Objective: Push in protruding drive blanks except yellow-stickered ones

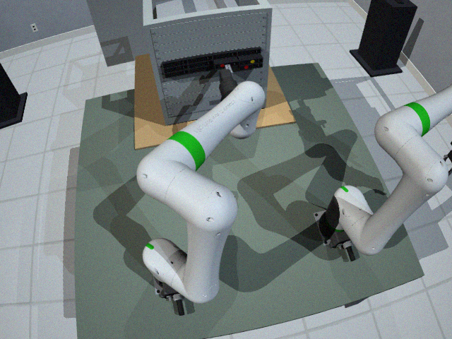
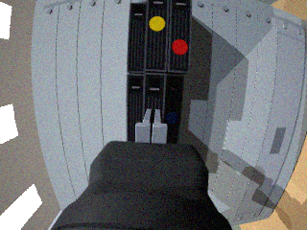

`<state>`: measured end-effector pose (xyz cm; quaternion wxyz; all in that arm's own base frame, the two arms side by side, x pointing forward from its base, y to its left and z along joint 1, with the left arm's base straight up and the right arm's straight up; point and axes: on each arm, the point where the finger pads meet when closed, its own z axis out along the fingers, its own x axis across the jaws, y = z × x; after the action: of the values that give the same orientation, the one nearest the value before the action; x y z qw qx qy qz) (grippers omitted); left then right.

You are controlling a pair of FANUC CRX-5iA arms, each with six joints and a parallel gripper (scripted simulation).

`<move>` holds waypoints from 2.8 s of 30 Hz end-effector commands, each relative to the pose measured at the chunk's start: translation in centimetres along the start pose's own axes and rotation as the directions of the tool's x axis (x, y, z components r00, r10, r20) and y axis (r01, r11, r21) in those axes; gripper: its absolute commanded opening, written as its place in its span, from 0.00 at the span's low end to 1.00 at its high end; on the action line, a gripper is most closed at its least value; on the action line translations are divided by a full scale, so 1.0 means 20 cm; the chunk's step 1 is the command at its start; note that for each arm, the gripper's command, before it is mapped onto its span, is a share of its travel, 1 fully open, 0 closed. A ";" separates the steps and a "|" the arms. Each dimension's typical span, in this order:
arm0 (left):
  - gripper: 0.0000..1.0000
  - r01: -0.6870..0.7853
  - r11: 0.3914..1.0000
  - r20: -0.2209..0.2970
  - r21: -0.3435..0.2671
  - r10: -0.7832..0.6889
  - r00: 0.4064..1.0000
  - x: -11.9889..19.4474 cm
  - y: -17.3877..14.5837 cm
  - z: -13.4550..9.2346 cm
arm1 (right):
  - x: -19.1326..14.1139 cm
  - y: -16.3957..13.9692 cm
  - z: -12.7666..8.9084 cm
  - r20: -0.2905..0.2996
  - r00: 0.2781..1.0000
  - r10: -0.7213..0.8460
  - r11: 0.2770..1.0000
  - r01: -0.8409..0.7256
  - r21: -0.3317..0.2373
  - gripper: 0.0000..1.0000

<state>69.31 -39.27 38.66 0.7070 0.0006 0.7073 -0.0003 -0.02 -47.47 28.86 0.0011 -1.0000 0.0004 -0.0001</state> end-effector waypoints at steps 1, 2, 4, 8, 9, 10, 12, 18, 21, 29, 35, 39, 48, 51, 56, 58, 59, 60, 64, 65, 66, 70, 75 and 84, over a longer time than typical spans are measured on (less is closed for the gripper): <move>0.00 0.001 1.000 0.002 0.000 -0.001 1.000 -0.01 0.00 0.00 | 0.00 0.00 -0.01 0.000 1.000 0.000 1.000 0.000 -0.002 1.00; 0.00 0.001 1.000 0.002 0.000 -0.001 1.000 -0.01 0.00 0.00 | 0.00 0.00 -0.01 0.000 1.000 0.000 1.000 0.000 -0.002 1.00; 0.00 0.001 1.000 0.002 0.000 -0.001 1.000 -0.01 0.00 0.01 | 0.00 0.00 -0.01 0.000 1.000 0.000 1.000 0.000 -0.002 1.00; 0.00 0.001 1.000 0.002 0.000 -0.001 1.000 -0.01 0.00 0.04 | 0.00 0.00 -0.01 0.000 1.000 0.000 1.000 0.000 -0.002 1.00; 0.00 0.001 1.000 0.002 0.000 -0.001 1.000 -0.01 0.00 0.04 | 0.00 0.00 -0.01 0.000 1.000 0.000 1.000 0.000 -0.002 1.00; 0.00 0.001 1.000 0.002 0.000 -0.001 1.000 -0.01 0.00 0.05 | 0.00 0.00 -0.01 0.000 1.000 0.000 1.000 0.000 -0.002 1.00; 0.00 0.001 1.000 0.002 0.000 -0.001 1.000 -0.01 0.00 0.05 | 0.00 0.00 -0.01 0.000 1.000 0.000 1.000 0.000 -0.002 1.00; 0.00 0.001 1.000 0.002 0.000 -0.001 1.000 -0.01 0.00 0.05 | 0.00 0.00 -0.01 0.000 1.000 0.000 1.000 0.000 -0.002 1.00; 0.00 0.001 1.000 0.002 0.000 -0.001 1.000 -0.01 0.00 0.05 | 0.00 0.00 -0.01 0.000 1.000 0.000 1.000 0.000 -0.002 1.00; 0.00 0.001 1.000 0.002 0.000 -0.001 1.000 -0.01 0.00 0.10 | 0.00 0.00 -0.01 0.000 1.000 0.000 1.000 0.000 -0.002 1.00; 0.00 0.001 1.000 0.002 0.000 -0.001 1.000 -0.01 0.00 0.10 | 0.00 0.00 -0.01 0.000 1.000 0.000 1.000 0.000 -0.002 1.00; 0.00 0.001 1.000 0.002 0.000 -0.001 1.000 -0.01 0.00 0.10 | 0.00 0.00 -0.01 0.000 1.000 0.000 1.000 0.000 -0.002 1.00; 0.00 0.001 1.000 0.002 0.000 -0.001 1.000 -0.01 0.00 0.15 | 0.00 0.00 -0.01 0.000 1.000 0.000 1.000 0.000 -0.002 1.00; 0.00 0.001 1.000 0.002 0.000 -0.001 1.000 -0.01 0.00 0.15 | 0.00 0.00 -0.01 0.000 1.000 0.000 1.000 0.000 -0.002 1.00; 0.00 0.001 1.000 0.002 0.000 -0.001 1.000 -0.01 0.00 0.15 | 0.00 0.00 -0.01 0.000 1.000 0.000 1.000 0.000 -0.002 1.00; 0.00 0.001 1.000 0.002 0.000 -0.001 1.000 -0.01 0.00 0.15 | 0.00 0.00 -0.01 0.000 1.000 0.000 1.000 0.000 -0.002 1.00; 0.00 0.001 1.000 0.002 0.000 -0.001 1.000 -0.01 0.00 0.15 | 0.00 0.00 -0.01 0.000 1.000 0.000 1.000 0.000 -0.002 1.00; 0.00 0.001 1.000 0.002 0.000 -0.001 1.000 -0.01 0.00 0.15 | 0.00 0.00 -0.01 0.000 1.000 0.000 1.000 0.000 -0.002 1.00; 0.00 0.001 1.000 0.002 0.000 -0.001 1.000 -0.01 0.00 0.16 | 0.00 0.00 -0.01 0.000 1.000 0.000 1.000 0.000 -0.002 1.00; 0.00 0.001 1.000 0.002 0.000 -0.001 1.000 -0.01 0.00 0.16 | 0.00 0.00 -0.01 0.000 1.000 0.000 1.000 0.000 -0.002 1.00; 0.00 0.001 1.000 0.002 0.000 -0.001 1.000 -0.01 0.00 0.16 | 0.00 0.00 -0.01 0.000 1.000 0.000 1.000 0.000 -0.002 1.00; 0.00 0.001 1.000 0.002 0.000 -0.001 1.000 -0.01 0.00 0.17 | 0.00 0.00 -0.01 0.000 1.000 0.000 1.000 0.000 -0.002 1.00; 0.00 0.001 1.000 0.002 0.000 -0.001 1.000 -0.01 0.00 0.17 | 0.00 0.00 -0.01 0.000 1.000 0.000 1.000 0.000 -0.002 1.00; 0.00 0.001 1.000 0.002 0.000 -0.001 1.000 -0.01 0.00 0.18 | 0.00 0.00 -0.01 0.000 1.000 0.000 1.000 0.000 -0.002 1.00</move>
<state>72.89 -39.27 38.67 0.7069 0.0005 0.7073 -0.0003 -0.02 -47.47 28.86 0.0011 -1.0000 0.0004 -0.0001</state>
